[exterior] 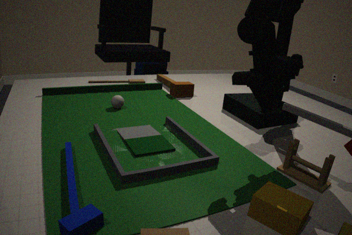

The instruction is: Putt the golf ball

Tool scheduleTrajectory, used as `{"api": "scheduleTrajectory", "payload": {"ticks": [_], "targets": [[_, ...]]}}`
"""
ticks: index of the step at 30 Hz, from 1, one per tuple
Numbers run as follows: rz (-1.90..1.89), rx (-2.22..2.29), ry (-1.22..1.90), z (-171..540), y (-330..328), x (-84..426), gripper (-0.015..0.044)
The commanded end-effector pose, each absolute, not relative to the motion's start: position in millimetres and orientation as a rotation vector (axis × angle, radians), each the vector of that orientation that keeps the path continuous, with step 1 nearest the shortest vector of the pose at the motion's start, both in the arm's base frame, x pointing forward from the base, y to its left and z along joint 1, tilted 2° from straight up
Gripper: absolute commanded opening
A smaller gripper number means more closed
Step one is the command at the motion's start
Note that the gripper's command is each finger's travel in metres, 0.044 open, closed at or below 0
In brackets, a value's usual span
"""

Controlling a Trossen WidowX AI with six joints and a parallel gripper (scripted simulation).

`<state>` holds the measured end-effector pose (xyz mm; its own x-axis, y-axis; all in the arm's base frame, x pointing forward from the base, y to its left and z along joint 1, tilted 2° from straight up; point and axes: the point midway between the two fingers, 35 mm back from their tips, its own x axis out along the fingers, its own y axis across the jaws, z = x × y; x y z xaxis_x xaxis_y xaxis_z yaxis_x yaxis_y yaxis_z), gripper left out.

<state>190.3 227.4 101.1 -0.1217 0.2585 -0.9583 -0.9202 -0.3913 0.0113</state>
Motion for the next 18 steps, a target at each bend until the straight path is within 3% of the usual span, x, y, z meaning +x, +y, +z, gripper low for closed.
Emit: {"api": "scheduleTrajectory", "payload": {"ticks": [1, 18], "targets": [[1.668, -1.229, 0.802, 119.0, 227.8, 189.7, 0.0], [1.463, -1.11, 0.939, 113.2, 185.5, 245.0, 0.0]]}}
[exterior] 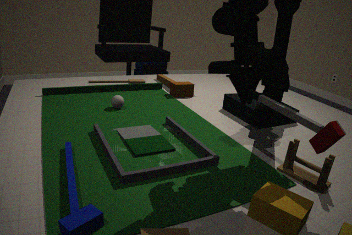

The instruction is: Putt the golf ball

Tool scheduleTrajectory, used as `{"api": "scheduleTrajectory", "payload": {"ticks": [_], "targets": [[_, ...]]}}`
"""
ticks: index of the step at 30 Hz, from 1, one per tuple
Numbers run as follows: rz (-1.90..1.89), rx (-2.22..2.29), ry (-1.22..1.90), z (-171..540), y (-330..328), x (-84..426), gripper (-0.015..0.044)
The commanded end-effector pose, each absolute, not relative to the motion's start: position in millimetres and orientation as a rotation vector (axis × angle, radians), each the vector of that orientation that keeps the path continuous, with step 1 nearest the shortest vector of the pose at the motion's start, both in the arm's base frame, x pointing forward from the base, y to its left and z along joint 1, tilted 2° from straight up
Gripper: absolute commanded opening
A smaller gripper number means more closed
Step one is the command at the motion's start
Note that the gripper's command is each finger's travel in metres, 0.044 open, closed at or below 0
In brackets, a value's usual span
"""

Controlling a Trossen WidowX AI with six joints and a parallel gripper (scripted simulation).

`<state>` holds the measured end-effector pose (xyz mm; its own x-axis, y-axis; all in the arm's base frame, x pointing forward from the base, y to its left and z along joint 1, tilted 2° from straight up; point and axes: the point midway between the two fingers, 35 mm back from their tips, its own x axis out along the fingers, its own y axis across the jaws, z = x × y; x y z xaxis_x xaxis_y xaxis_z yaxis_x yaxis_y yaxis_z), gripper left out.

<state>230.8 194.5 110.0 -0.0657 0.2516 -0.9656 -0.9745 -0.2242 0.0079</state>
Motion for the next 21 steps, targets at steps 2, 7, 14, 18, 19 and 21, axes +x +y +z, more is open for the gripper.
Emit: {"api": "scheduleTrajectory", "payload": {"ticks": [2, 7, 14, 18, 19, 21], "targets": [[1.438, -1.087, 0.95, 113.3, 178.1, 252.6, 0.0], [1.356, -1.029, 1.002, 114.3, 157.4, 271.8, 0.0], [1.214, -0.94, 1.097, 116.6, 121.6, 298.6, 0.0], [1.128, -0.884, 1.147, 117.7, 99.2, 311.5, 0.0], [1.107, -0.87, 1.159, 118.0, 93.4, 314.5, 0.0], [1.063, -0.841, 1.183, 118.5, 81.6, 320.1, 0.0]]}}
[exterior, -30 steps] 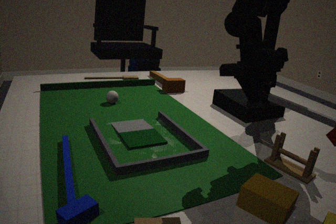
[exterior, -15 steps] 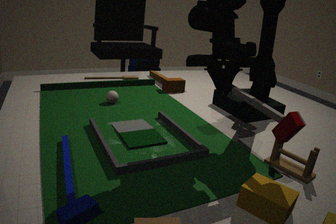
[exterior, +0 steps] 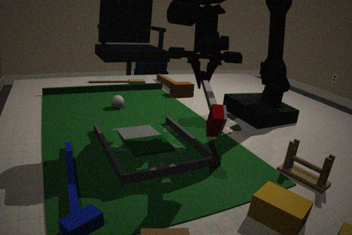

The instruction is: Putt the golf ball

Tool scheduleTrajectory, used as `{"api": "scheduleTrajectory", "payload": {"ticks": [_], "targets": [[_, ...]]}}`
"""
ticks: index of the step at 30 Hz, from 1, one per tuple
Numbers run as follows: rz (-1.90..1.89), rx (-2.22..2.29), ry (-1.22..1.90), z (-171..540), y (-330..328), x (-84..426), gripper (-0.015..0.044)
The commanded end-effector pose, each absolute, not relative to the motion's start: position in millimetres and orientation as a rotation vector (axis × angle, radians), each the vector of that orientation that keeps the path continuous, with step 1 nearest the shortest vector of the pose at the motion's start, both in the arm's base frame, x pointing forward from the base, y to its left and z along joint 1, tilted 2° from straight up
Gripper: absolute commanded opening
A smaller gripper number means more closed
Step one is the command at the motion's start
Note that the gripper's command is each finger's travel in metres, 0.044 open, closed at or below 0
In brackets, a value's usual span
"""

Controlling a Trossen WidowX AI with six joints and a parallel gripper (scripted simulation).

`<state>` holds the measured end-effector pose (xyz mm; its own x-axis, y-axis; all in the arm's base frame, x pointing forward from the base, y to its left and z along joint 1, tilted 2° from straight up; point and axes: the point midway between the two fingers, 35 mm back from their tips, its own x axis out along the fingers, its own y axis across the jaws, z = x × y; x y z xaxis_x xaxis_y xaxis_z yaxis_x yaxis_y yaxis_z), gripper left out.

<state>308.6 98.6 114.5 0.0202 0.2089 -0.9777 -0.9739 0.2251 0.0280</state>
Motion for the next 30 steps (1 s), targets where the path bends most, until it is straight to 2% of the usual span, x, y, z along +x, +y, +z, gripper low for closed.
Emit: {"api": "scheduleTrajectory", "payload": {"ticks": [1, 14, 30], "targets": [[1.042, -0.826, 1.194, 118.8, 75.6, 322.8, 0.0], [0.769, -0.638, 1.329, 121.8, -7.6, 346.2, 0.0], [0.463, -0.424, 1.458, 122.9, -108.4, 345.2, 0.0]]}}
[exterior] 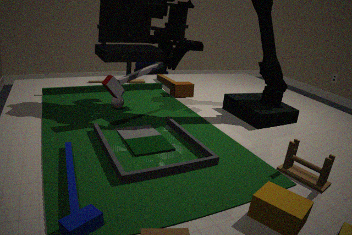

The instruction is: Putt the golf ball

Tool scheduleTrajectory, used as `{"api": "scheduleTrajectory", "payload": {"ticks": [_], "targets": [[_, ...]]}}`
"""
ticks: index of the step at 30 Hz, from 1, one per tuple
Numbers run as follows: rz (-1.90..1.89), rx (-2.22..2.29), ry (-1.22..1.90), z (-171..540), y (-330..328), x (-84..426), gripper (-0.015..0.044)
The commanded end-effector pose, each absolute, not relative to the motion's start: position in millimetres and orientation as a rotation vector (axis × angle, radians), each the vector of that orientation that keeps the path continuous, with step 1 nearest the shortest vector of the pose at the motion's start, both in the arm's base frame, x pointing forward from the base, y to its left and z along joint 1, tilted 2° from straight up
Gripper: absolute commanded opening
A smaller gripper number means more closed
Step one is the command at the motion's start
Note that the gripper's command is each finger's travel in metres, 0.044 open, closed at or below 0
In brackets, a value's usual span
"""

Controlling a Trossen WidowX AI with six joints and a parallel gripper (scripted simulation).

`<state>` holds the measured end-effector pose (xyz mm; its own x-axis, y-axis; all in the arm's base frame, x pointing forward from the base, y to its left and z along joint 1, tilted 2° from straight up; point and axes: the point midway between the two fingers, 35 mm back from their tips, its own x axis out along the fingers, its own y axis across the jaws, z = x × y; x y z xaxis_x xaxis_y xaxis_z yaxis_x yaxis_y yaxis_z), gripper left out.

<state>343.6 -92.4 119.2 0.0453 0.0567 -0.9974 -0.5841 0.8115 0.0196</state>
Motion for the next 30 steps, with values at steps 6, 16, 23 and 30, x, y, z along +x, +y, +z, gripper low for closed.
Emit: {"api": "scheduleTrajectory", "payload": {"ticks": [6, 16, 23, 30], "targets": [[0.357, -0.342, 1.497, 123.9, -147.6, 337.9, 0.0], [0.188, -0.178, 1.563, 125.7, -209.5, 314.7, 0.0], [0.185, -0.175, 1.564, 119.4, -210.7, 314.5, 0.0], [0.185, -0.175, 1.564, 91.9, -210.6, 314.3, 0.0]]}}
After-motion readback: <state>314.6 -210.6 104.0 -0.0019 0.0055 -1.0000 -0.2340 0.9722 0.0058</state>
